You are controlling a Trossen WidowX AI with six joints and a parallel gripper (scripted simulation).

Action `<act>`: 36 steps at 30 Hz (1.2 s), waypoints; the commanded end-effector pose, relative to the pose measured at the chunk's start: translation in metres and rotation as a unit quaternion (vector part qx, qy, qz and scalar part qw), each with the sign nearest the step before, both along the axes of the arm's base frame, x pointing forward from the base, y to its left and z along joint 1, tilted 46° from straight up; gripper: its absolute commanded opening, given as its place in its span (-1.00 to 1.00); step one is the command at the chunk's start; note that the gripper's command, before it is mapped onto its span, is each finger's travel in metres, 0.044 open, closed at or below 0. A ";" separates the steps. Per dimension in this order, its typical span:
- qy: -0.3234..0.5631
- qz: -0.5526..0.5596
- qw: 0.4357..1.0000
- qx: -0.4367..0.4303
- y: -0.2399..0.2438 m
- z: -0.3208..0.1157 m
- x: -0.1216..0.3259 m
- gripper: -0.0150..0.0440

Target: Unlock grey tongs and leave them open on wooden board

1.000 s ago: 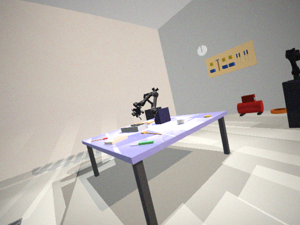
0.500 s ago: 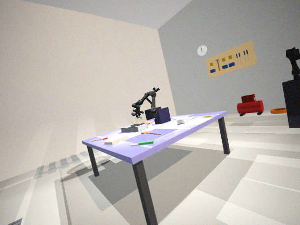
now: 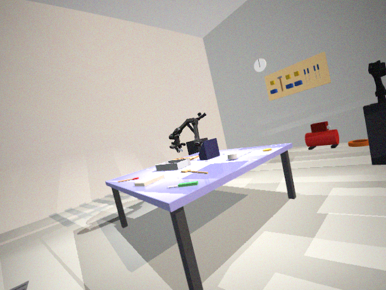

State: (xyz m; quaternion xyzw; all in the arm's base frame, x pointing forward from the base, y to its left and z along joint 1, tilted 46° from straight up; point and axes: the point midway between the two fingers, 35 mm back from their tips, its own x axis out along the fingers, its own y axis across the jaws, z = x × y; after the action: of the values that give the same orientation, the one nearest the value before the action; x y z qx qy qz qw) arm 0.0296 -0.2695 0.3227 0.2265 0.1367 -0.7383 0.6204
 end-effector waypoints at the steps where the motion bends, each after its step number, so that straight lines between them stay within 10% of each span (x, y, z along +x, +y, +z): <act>1: -0.021 -0.007 0.999 0.026 0.004 0.003 -0.003 -1.00; 36: -0.059 -0.028 0.993 0.098 -0.003 -0.017 -0.010 -1.00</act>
State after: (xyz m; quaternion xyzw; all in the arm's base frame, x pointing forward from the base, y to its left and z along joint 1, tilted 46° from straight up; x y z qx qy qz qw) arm 0.0196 -0.2692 0.3093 0.3344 0.1630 -0.7249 0.5798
